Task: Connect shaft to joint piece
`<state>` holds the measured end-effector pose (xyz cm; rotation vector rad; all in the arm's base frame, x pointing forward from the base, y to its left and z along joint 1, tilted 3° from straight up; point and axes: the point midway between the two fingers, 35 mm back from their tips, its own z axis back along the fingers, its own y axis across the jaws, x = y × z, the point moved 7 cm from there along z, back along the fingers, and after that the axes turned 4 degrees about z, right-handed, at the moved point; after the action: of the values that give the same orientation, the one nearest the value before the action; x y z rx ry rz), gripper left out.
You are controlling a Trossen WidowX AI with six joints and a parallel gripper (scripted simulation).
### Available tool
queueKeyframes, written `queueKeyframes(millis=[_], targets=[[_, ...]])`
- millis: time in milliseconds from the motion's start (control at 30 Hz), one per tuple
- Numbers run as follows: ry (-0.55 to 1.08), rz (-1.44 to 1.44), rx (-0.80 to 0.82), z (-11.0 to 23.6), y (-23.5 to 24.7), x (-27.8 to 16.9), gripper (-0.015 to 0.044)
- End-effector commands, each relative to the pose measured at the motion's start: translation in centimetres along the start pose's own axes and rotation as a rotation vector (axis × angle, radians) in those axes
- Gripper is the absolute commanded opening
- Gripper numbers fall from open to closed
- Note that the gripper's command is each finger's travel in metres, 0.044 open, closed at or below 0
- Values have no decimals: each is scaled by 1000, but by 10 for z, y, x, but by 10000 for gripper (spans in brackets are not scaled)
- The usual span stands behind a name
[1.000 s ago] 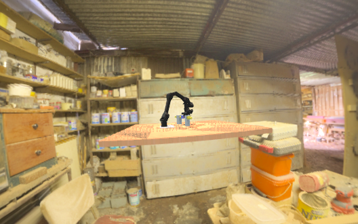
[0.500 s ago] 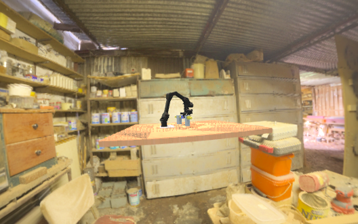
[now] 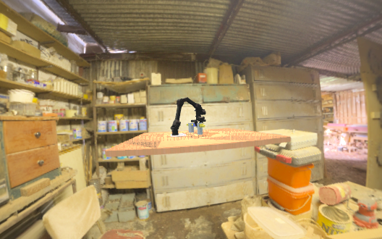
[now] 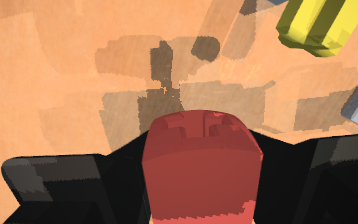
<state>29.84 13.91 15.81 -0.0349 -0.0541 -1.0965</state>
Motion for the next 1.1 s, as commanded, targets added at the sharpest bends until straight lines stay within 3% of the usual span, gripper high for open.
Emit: queueKeyframes(millis=[0,767,1067], targets=[[-3,-73,-1,0,-3,-1,0],[-16,-449,-29,0,-13,-5,0],[-18,-462,-31,0,-13,-5,0]])
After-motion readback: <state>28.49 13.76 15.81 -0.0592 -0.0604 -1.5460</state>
